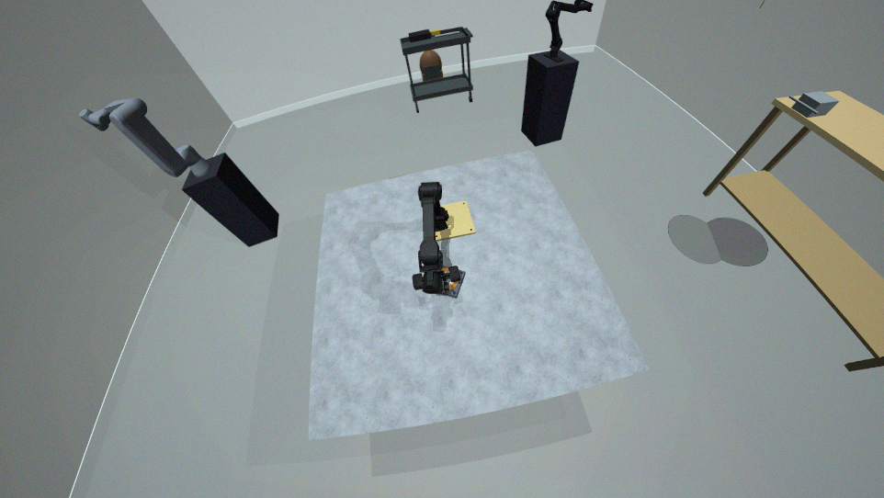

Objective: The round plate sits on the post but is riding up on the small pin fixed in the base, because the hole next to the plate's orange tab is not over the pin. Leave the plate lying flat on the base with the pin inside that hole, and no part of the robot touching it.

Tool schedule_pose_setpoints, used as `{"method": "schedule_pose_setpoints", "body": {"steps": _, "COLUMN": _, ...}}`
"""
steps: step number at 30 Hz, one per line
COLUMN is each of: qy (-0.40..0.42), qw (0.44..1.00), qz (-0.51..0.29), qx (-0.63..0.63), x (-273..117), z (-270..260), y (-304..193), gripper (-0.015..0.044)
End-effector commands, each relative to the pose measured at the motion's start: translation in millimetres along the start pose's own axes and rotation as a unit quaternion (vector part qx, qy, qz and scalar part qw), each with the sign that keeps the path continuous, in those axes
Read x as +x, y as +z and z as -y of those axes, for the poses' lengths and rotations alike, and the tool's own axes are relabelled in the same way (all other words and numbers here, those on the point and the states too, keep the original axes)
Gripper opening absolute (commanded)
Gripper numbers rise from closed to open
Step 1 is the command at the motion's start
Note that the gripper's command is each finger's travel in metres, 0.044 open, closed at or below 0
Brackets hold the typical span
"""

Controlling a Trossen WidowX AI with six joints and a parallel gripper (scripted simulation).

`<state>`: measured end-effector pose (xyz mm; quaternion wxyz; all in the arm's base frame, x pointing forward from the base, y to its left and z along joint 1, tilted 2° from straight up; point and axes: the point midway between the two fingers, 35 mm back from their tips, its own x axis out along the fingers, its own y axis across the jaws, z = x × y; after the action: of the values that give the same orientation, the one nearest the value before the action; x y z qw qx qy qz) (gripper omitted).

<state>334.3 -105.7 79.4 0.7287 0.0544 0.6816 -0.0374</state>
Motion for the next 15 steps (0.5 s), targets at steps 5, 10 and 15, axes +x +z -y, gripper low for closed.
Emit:
{"method": "schedule_pose_setpoints", "body": {"steps": 5, "qy": -0.001, "qw": 1.0, "qz": -0.001, "qx": 0.001, "x": 1, "z": -11, "y": 9, "gripper": 0.0}}
{"method": "schedule_pose_setpoints", "body": {"steps": 10, "qy": 0.0, "qw": 1.0, "qz": 0.0, "qx": 0.001, "x": 1, "z": -18, "y": 13, "gripper": 0.0}}
{"method": "schedule_pose_setpoints", "body": {"steps": 15, "qy": 0.0, "qw": 1.0, "qz": 0.0, "qx": 0.001, "x": 0, "z": -25, "y": 15, "gripper": 0.0}}
